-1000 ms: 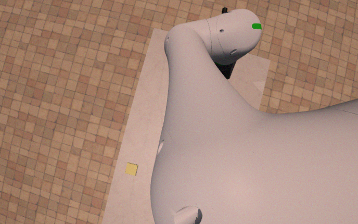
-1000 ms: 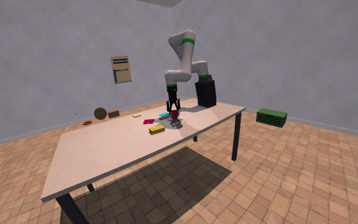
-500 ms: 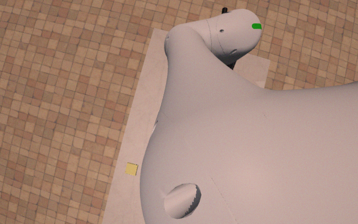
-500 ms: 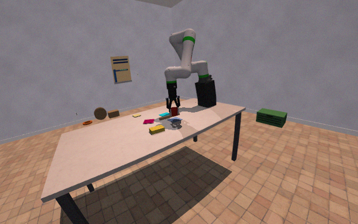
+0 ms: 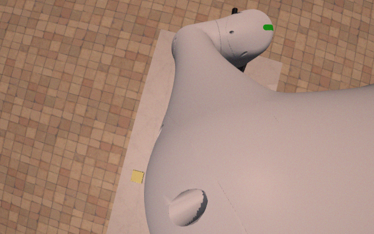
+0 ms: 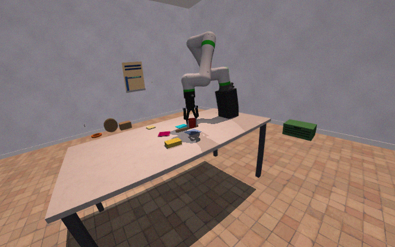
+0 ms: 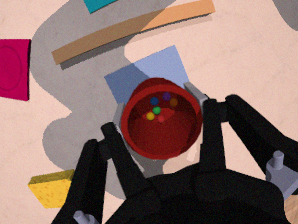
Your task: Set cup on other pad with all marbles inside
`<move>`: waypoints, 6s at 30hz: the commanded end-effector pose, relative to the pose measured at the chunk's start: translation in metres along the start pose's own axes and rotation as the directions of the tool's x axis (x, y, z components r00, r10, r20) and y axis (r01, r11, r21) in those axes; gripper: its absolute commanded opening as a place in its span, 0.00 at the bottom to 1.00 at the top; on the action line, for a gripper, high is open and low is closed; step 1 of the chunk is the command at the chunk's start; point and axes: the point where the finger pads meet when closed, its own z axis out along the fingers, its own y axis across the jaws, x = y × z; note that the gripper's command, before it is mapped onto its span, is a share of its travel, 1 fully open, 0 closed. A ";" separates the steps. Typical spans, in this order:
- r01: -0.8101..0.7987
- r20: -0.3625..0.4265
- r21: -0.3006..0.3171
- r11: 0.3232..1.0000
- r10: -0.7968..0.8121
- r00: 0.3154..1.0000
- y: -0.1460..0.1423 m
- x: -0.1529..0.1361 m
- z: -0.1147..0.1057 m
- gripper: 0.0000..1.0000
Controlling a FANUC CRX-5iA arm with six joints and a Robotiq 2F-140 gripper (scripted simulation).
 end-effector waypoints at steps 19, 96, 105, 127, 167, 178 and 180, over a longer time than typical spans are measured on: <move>0.000 0.000 0.000 1.000 0.000 1.000 0.000 0.046 0.000 0.49; 0.000 0.000 0.000 1.000 0.000 1.000 -0.001 0.199 0.024 0.49; 0.000 0.000 0.000 1.000 0.000 1.000 -0.001 0.199 0.032 0.49; 0.000 0.000 0.000 1.000 0.000 1.000 -0.001 0.199 0.037 0.49; 0.000 0.000 0.000 1.000 0.000 1.000 -0.001 0.199 0.041 0.59; 0.000 0.000 0.000 1.000 0.000 1.000 -0.001 0.199 0.041 0.59; 0.000 0.000 0.000 1.000 0.000 1.000 -0.001 0.199 0.041 0.59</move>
